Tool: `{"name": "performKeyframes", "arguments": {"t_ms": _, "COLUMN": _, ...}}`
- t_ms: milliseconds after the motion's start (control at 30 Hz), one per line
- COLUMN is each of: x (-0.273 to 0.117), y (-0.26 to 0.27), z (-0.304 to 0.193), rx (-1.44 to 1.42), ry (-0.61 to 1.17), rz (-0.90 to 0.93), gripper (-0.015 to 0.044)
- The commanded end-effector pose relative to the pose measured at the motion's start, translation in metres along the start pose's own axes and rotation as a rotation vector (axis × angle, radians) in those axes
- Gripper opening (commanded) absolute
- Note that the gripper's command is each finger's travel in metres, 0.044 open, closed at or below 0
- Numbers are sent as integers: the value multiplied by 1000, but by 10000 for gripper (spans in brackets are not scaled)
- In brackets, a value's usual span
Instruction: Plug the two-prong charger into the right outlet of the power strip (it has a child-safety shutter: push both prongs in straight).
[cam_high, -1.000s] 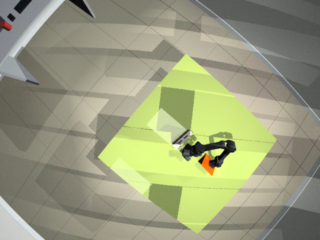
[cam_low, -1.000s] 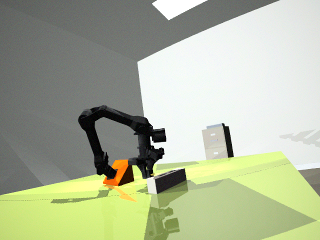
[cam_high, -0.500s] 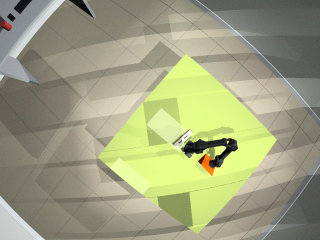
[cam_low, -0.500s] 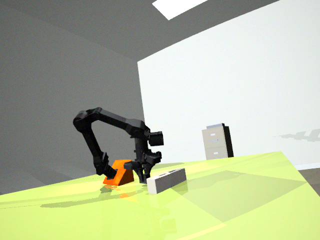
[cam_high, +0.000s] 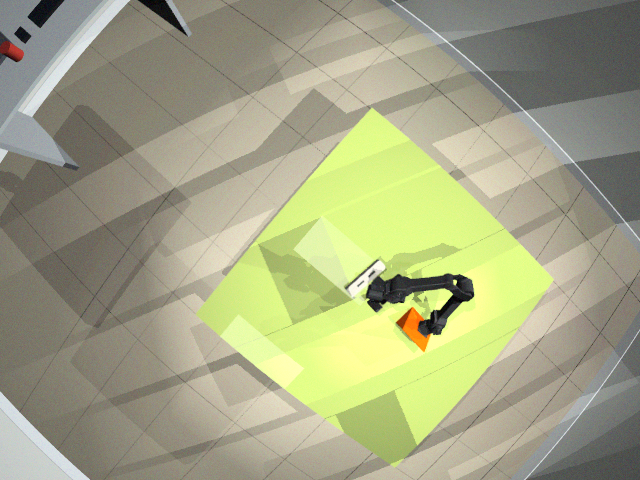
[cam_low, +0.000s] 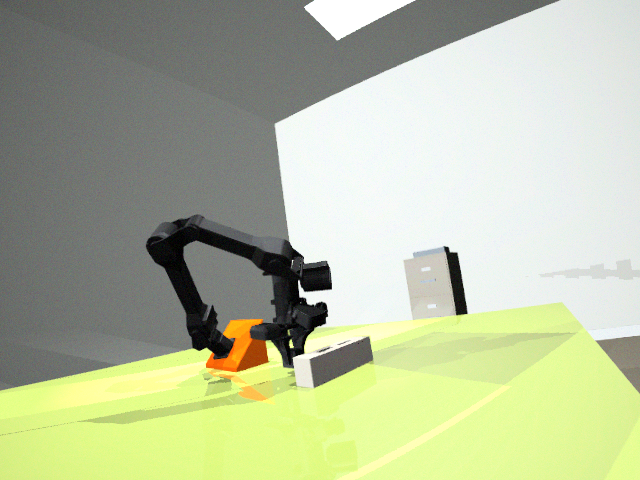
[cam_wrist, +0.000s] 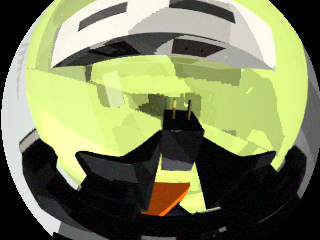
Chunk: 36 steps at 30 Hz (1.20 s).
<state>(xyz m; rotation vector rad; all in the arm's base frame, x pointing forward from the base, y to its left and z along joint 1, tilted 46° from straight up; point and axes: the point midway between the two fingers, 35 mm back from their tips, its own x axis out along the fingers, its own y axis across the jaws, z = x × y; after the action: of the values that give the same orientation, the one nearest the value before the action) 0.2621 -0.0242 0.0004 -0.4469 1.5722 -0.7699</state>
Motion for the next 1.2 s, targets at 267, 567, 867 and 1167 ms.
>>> {"name": "performKeyframes", "arguments": {"t_ms": 267, "x": 2, "y": -3, "z": 16, "rx": 0, "ry": 3, "rz": -8, "gripper": 0}}
{"name": "performKeyframes", "arguments": {"t_ms": 567, "x": 3, "y": -6, "z": 28, "rx": 6, "ry": 3, "rz": -9, "gripper": 0}}
{"name": "performKeyframes", "arguments": {"t_ms": 867, "x": 3, "y": -7, "z": 32, "rx": 8, "ry": 3, "rz": -10, "gripper": 0}}
{"name": "performKeyframes", "arguments": {"t_ms": 1167, "x": 3, "y": -7, "z": 32, "rx": 8, "ry": 3, "rz": -10, "gripper": 0}}
